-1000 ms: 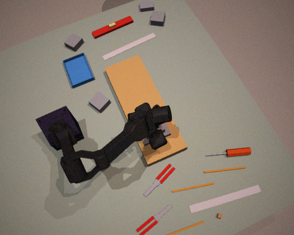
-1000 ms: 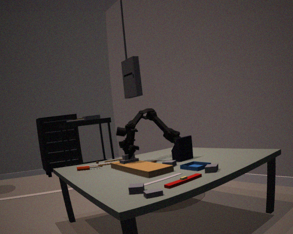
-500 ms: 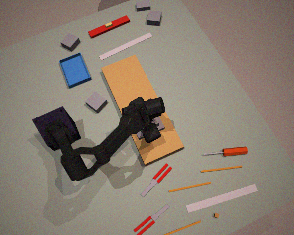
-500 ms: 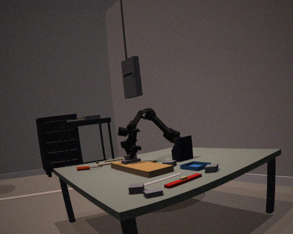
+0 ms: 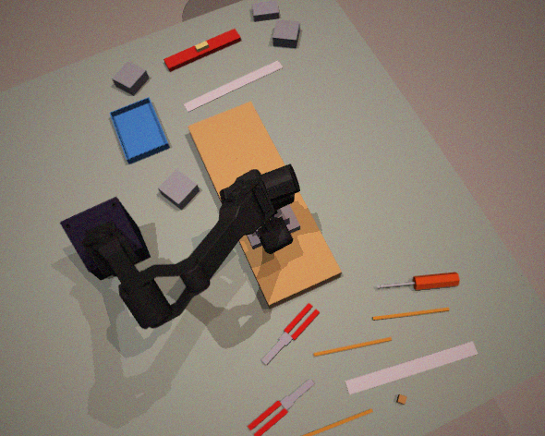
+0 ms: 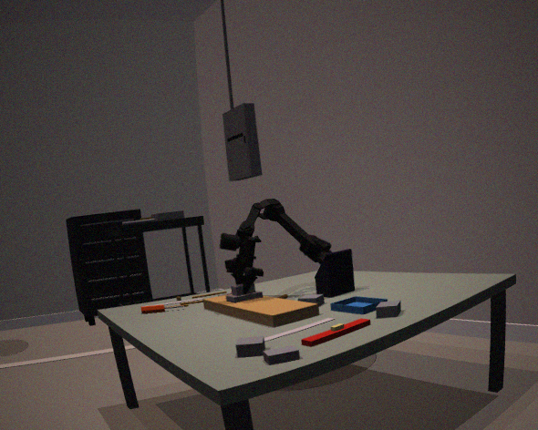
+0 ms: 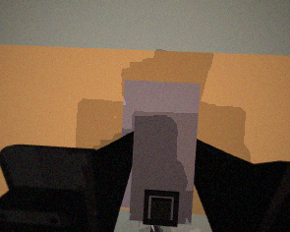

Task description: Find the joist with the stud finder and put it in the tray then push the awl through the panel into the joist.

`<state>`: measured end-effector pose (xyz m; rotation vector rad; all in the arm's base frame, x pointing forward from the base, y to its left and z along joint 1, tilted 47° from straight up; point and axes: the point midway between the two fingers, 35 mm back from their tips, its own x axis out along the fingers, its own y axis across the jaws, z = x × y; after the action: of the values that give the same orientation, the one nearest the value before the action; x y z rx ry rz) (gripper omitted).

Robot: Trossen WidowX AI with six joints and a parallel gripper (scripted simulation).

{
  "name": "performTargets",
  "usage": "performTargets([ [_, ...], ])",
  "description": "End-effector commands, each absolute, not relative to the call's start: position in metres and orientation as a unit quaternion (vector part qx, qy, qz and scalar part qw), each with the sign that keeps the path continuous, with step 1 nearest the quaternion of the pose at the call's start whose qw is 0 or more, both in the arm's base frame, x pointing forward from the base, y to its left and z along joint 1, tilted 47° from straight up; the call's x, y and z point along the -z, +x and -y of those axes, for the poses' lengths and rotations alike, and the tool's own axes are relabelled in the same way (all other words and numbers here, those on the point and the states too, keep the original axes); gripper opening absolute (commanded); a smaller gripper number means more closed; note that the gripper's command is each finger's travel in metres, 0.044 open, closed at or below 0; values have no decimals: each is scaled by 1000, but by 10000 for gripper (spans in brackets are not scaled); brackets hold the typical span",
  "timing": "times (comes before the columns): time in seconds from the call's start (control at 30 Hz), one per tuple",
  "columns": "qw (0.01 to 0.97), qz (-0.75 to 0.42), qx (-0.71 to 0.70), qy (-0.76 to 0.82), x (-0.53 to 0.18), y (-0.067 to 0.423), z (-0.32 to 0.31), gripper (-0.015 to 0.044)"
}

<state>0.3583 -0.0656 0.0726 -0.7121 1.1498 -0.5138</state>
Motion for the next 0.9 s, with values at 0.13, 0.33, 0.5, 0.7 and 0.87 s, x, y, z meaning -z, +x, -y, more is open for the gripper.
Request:
performTargets([
  [0.13,750,-527,233,-326,-59,358,54,0],
  [0.33,750,-527,233,-326,-51,358,46,0],
  [0.5,750,-527,232,-325,-44,358,40,0],
  [0.7,750,-527,232,-325,-36,358,32,0],
  [0.87,750,-527,232,-325,-28,358,25,0],
])
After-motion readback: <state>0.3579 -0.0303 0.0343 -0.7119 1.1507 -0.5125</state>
